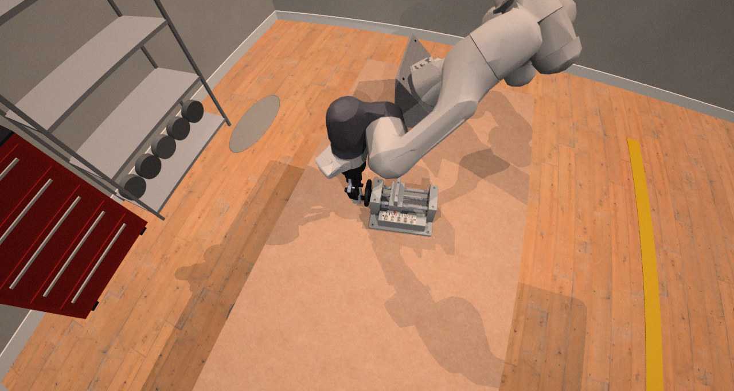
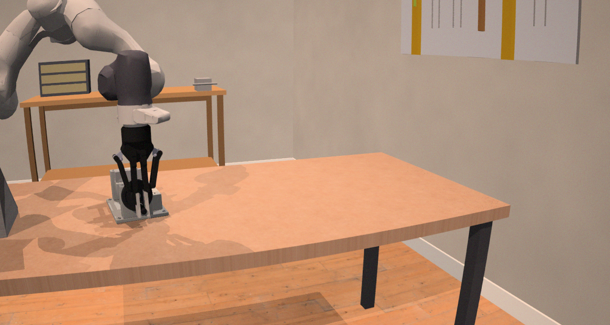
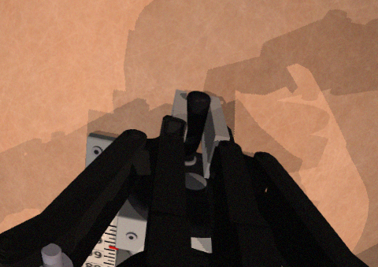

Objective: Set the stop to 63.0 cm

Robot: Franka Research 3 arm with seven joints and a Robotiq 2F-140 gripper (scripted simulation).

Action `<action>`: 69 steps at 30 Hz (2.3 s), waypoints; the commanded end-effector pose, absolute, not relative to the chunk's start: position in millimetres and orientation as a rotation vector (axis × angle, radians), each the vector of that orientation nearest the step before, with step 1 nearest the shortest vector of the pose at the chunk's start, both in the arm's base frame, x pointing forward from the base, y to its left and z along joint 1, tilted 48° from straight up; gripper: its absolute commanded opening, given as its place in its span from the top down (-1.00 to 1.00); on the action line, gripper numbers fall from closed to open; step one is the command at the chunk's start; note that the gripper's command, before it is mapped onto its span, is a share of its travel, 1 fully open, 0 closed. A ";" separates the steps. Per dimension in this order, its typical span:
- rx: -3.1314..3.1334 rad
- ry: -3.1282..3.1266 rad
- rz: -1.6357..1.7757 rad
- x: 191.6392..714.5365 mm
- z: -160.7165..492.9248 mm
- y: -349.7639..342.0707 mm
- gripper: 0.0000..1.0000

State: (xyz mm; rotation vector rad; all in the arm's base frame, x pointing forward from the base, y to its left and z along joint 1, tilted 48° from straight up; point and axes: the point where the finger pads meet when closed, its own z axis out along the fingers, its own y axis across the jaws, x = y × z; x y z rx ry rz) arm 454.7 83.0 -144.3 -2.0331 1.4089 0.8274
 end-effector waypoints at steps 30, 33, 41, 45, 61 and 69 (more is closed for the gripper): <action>-2.034 1.410 0.826 456.8 -144.4 84.3 0.33; -2.034 1.410 0.826 456.8 -144.4 84.3 0.33; -2.034 1.410 0.826 456.8 -144.4 84.3 0.33; -2.034 1.410 0.826 456.8 -144.4 84.3 0.33; -2.034 1.410 0.826 471.9 -89.5 26.2 0.33; -2.034 1.410 0.826 475.3 -76.9 12.9 0.33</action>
